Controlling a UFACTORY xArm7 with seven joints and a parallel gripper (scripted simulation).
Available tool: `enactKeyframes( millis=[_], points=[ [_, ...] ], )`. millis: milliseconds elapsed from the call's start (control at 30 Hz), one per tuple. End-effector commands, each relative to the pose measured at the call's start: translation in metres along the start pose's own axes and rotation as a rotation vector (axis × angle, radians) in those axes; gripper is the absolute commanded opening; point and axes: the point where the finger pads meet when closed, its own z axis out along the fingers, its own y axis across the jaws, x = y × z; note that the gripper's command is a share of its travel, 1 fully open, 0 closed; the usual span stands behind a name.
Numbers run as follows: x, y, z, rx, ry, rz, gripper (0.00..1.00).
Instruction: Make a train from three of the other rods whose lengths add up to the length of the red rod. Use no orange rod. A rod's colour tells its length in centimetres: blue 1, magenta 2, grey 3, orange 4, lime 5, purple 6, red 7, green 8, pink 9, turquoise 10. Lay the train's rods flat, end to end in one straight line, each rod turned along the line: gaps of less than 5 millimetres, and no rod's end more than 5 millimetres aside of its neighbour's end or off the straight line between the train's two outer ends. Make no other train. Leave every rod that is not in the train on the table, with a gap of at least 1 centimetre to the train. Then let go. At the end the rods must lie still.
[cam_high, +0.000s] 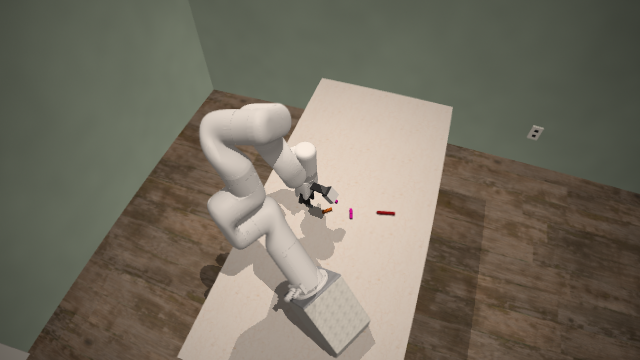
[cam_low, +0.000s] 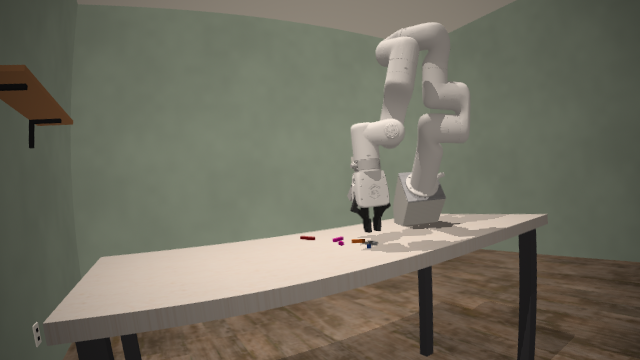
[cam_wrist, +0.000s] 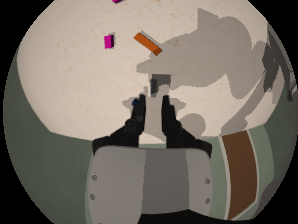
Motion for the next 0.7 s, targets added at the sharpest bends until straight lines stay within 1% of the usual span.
enactKeyframes(
  millis=[0, 233, 667],
  points=[
    [-0.001, -0.001, 0.008, 0.004, -0.004, 0.0, 0.24],
    [-0.001, -0.001, 0.016, 0.004, -0.004, 0.0, 0.24],
    [-0.001, -0.001, 0.022, 0.004, -0.004, 0.0, 0.24]
  ],
)
